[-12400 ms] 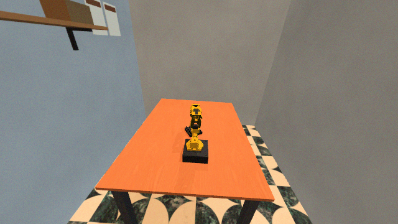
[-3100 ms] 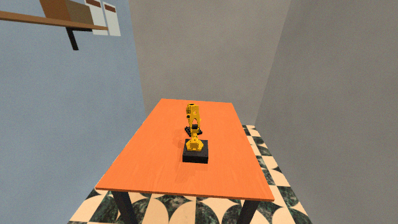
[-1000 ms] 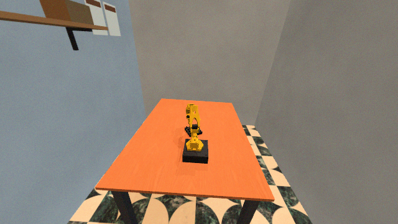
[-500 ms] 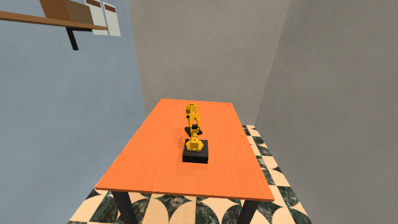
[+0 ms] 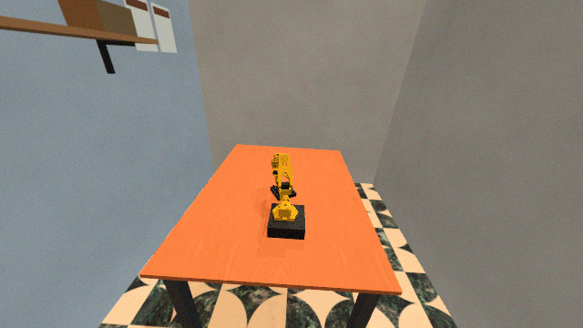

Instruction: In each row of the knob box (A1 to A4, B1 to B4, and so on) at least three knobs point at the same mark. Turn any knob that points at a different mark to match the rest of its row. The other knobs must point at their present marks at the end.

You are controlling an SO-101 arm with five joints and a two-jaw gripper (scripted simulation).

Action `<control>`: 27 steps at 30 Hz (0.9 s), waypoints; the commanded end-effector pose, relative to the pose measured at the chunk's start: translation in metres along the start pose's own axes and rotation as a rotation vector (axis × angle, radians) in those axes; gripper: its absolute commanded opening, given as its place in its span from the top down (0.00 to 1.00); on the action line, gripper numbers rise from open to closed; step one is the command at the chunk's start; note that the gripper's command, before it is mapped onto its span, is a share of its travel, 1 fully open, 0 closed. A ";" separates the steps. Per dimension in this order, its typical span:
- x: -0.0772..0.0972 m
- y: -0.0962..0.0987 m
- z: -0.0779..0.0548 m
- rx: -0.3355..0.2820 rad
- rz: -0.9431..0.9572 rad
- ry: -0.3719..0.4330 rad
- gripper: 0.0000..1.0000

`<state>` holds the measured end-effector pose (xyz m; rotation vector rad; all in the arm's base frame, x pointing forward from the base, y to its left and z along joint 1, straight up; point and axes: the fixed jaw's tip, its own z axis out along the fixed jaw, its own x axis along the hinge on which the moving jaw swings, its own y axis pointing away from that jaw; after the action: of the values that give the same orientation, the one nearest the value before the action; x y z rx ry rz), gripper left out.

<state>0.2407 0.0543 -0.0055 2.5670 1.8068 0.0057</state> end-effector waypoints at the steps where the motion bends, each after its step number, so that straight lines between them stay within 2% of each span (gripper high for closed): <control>1: 0.002 -0.003 0.002 0.003 -0.008 0.000 0.90; 27: 0.003 0.000 -0.003 0.003 -0.008 0.000 0.90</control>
<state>0.2415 0.0547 -0.0036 2.5660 1.8073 0.0075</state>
